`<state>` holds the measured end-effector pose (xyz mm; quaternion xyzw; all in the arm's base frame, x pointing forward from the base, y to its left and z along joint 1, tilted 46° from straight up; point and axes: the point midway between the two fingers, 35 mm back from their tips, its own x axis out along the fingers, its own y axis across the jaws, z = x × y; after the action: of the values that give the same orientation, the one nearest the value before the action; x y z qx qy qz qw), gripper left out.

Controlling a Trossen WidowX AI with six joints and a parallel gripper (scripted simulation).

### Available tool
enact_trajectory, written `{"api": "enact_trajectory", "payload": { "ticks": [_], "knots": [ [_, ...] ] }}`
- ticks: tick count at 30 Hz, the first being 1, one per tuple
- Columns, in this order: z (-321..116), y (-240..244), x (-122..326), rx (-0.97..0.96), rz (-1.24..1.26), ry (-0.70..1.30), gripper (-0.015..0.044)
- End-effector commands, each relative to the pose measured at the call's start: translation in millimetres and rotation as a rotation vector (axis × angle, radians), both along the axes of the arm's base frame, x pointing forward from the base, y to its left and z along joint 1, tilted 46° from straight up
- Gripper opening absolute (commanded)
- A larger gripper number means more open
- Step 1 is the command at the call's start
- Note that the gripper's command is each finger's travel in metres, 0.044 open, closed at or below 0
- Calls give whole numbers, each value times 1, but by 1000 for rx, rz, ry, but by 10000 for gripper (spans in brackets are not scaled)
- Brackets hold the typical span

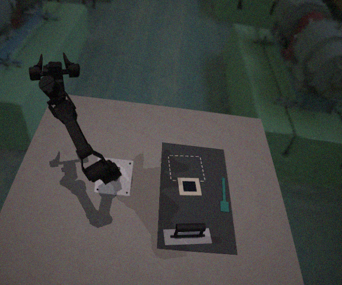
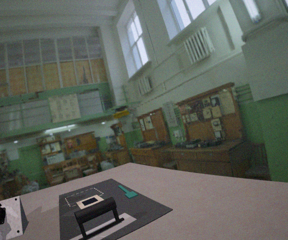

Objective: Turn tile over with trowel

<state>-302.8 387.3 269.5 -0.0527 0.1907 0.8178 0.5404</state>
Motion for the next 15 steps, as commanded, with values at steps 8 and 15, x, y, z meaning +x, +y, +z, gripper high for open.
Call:
{"api": "enact_trajectory", "payload": {
  "ticks": [8,15],
  "knots": [
    [0,0,0,0,0,0,190],
    [0,0,0,0,0,0,100]
  ]
}}
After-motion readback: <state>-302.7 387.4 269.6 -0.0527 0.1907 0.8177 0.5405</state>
